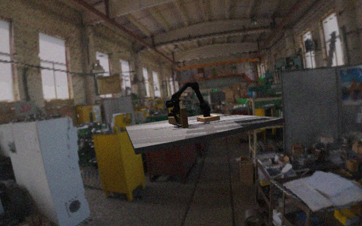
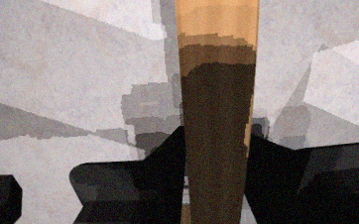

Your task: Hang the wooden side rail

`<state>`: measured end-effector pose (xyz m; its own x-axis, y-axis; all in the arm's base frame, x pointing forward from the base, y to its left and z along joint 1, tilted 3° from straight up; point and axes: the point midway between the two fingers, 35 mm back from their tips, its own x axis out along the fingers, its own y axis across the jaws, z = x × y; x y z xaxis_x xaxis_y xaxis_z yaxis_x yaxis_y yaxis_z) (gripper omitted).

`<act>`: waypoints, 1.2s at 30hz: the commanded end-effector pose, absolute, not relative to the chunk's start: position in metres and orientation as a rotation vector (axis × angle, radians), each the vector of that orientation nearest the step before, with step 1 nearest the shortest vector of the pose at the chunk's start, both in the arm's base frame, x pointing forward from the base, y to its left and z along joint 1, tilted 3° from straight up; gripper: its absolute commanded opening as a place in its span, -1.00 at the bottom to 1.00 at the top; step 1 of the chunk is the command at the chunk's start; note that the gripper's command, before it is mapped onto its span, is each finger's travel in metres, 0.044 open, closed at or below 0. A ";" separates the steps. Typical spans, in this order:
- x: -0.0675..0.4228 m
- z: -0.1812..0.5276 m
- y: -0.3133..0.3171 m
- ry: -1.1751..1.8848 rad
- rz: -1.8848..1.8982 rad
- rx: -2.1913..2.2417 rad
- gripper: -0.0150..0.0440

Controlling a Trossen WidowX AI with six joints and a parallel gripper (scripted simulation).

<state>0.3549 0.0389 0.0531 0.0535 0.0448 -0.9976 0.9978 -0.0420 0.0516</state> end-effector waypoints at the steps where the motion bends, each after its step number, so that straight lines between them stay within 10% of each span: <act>1: 0.357 0.060 0.039 1.170 -1.168 1.309 -0.49; 36: 0.360 0.059 0.042 1.170 -1.167 1.309 -0.49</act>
<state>0.3570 0.0410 0.0563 0.0593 0.0454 -0.9972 0.9973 -0.0470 0.0572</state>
